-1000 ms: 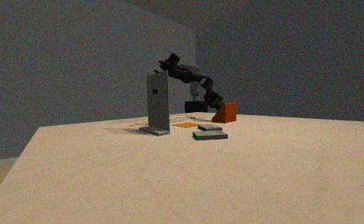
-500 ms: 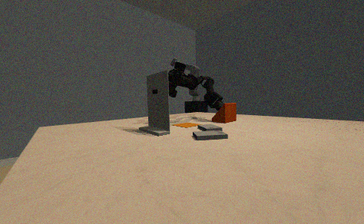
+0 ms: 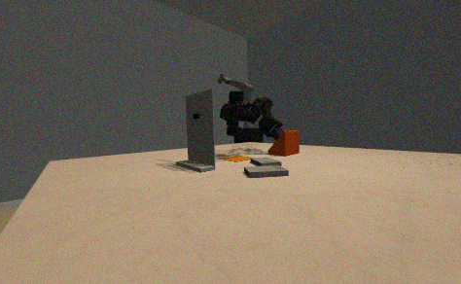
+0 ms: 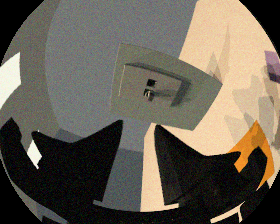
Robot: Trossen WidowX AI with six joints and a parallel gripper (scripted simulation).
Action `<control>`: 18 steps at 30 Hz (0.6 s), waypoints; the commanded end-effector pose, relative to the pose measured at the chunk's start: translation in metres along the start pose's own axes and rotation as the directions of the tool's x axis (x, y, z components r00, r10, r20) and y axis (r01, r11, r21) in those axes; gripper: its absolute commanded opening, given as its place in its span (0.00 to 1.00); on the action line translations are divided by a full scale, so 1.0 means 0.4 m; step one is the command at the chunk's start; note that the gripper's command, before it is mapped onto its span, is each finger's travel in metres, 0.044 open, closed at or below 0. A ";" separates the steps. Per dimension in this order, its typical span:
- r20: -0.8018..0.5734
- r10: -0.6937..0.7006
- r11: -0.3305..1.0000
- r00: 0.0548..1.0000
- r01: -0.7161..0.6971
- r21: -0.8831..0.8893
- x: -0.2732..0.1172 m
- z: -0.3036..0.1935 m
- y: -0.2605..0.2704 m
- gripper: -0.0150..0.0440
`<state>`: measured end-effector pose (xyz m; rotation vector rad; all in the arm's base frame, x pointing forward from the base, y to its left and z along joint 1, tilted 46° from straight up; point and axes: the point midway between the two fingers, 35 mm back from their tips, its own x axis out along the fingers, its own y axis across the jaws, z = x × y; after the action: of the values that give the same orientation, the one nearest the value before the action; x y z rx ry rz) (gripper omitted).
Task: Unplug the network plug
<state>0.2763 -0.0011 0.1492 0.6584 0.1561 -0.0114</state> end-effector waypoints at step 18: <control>-0.015 -0.007 0.994 1.000 0.008 0.107 0.014 -0.036 -0.035 0.52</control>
<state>0.2720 -0.0029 0.1259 0.7579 0.1759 -0.0273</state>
